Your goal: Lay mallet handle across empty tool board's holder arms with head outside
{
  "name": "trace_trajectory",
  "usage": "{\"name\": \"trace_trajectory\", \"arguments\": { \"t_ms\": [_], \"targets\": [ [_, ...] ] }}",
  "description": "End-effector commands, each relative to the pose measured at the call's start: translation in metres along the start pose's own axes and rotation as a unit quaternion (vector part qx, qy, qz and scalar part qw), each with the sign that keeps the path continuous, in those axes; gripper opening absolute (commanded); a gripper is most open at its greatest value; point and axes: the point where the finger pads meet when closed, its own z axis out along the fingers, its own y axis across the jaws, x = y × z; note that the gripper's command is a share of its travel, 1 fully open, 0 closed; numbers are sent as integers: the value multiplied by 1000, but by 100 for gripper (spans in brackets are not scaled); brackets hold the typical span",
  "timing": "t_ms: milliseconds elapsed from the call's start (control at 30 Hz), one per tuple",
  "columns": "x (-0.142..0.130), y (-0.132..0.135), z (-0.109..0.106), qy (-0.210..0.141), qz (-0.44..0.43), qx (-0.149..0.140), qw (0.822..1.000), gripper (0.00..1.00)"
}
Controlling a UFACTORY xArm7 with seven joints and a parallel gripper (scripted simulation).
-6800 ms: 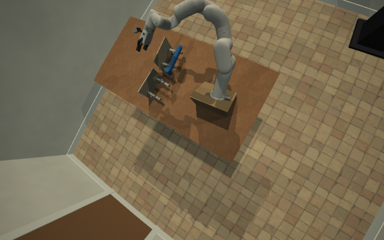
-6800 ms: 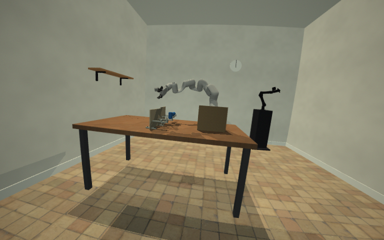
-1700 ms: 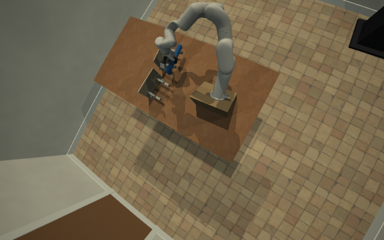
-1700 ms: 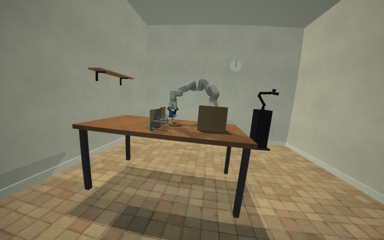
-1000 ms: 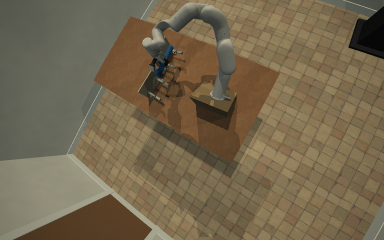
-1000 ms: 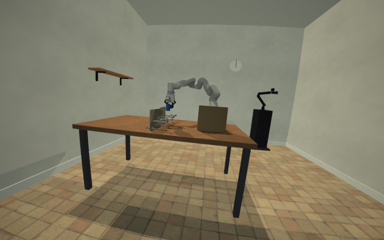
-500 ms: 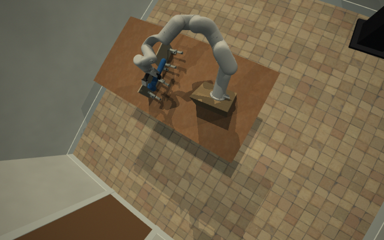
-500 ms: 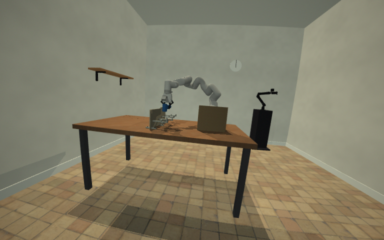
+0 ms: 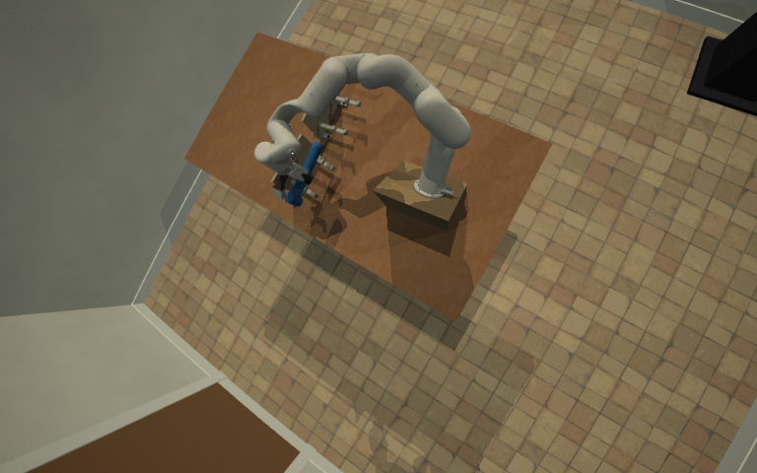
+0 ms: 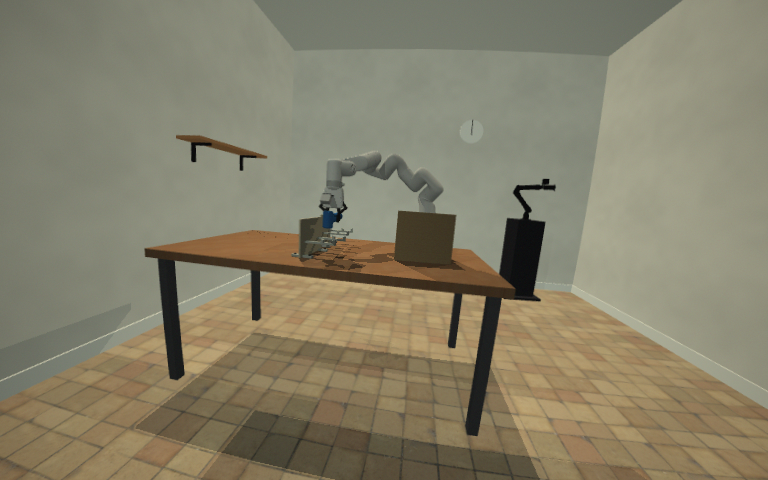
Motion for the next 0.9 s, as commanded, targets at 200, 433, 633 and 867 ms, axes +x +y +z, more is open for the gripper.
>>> {"name": "trace_trajectory", "arguments": {
  "t_ms": [200,433,633,867],
  "targets": [
    [3,5,-3,2,76,-1,997,0],
    [3,5,28,2,78,-1,997,0],
    [3,4,69,2,77,-1,997,0],
    [3,3,82,3,76,0,997,0]
  ]
}}
